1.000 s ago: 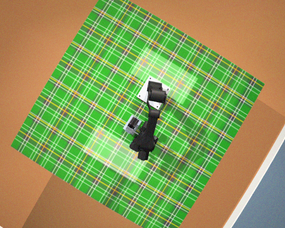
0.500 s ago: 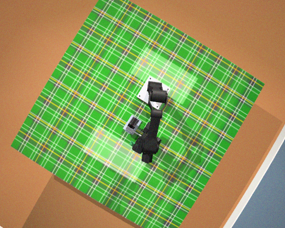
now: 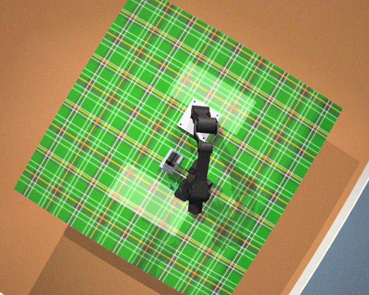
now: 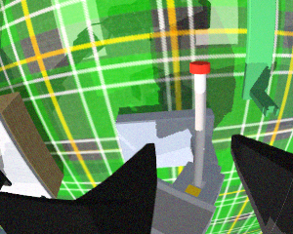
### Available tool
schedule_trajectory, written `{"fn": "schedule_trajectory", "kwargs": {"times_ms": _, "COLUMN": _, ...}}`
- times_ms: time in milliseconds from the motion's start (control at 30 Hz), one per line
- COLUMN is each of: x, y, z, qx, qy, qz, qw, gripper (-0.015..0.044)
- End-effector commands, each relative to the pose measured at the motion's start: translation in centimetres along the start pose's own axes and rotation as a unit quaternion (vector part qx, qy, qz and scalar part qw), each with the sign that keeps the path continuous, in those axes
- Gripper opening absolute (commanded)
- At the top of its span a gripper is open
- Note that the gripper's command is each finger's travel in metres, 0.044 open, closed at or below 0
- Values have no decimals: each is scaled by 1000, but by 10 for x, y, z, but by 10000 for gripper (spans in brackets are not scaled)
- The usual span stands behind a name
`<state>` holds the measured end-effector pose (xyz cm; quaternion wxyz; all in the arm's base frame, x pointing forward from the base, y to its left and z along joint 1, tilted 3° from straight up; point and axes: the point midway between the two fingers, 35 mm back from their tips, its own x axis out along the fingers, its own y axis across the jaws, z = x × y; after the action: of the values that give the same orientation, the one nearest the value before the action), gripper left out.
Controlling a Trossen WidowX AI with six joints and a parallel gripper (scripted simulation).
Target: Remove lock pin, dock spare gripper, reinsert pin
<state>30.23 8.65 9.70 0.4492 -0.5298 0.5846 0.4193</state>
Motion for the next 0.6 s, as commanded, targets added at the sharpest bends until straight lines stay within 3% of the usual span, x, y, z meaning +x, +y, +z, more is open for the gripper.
{"fn": "schedule_trajectory", "kwargs": {"times_ms": 0, "x": -9, "y": 0, "z": 4, "qx": 1, "qy": -1, "qz": -1, "qw": 1000, "gripper": 200}}
{"fn": "schedule_trajectory", "kwargs": {"times_ms": 133, "x": -15, "y": 0, "z": 6, "qx": -1, "qy": 0, "qz": 0, "qw": 1000, "gripper": 200}}
{"fn": "schedule_trajectory", "kwargs": {"times_ms": 433, "x": -8, "y": 1, "z": 3, "qx": -2, "qy": 2, "qz": 1, "qw": 1000, "gripper": 436}}
{"fn": "schedule_trajectory", "kwargs": {"times_ms": 567, "x": -8, "y": 1, "z": 3, "qx": -2, "qy": 2, "qz": 1, "qw": 1000, "gripper": 440}}
